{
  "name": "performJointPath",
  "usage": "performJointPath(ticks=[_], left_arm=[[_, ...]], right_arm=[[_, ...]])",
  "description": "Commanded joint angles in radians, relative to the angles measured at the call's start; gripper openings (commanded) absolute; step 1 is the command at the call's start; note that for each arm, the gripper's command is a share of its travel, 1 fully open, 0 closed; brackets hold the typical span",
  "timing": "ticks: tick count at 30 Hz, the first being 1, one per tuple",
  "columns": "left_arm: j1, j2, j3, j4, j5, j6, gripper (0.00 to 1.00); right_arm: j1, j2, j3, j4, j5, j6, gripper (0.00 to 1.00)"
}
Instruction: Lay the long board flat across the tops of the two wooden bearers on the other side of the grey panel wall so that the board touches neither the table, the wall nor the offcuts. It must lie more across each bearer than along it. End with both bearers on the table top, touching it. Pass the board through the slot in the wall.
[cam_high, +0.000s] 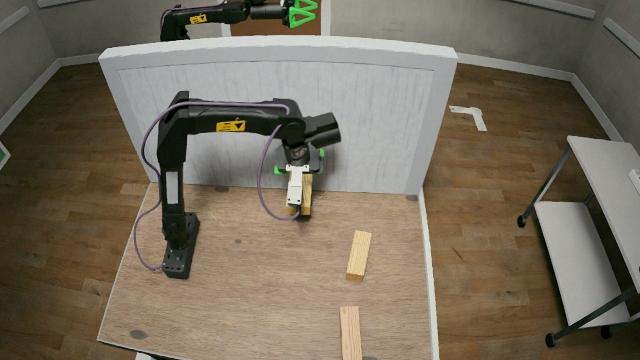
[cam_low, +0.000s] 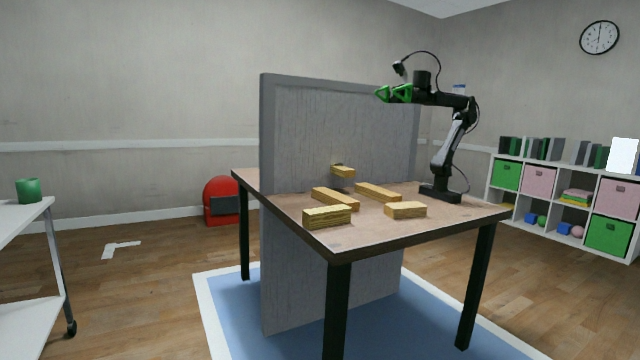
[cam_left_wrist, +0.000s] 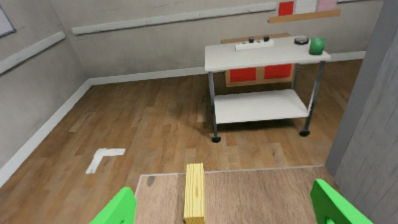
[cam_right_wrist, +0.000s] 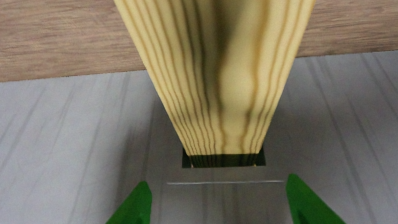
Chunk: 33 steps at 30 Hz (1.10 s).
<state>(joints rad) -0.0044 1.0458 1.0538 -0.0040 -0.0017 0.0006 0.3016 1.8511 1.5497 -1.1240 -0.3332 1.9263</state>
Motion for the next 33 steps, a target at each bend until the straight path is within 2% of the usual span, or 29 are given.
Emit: performJointPath(ticks=[1,33], left_arm=[[0.004,-0.011,0.044,0.019,-0.003,-0.008,1.00],[0.004,-0.011,0.044,0.019,-0.003,-0.008,1.00]], right_arm=[[-0.012,-0.032,0.042,-0.043,-0.015,-0.014,0.78],[-0.003,-0.018,0.045,-0.044,-0.003,-0.014,0.78]])
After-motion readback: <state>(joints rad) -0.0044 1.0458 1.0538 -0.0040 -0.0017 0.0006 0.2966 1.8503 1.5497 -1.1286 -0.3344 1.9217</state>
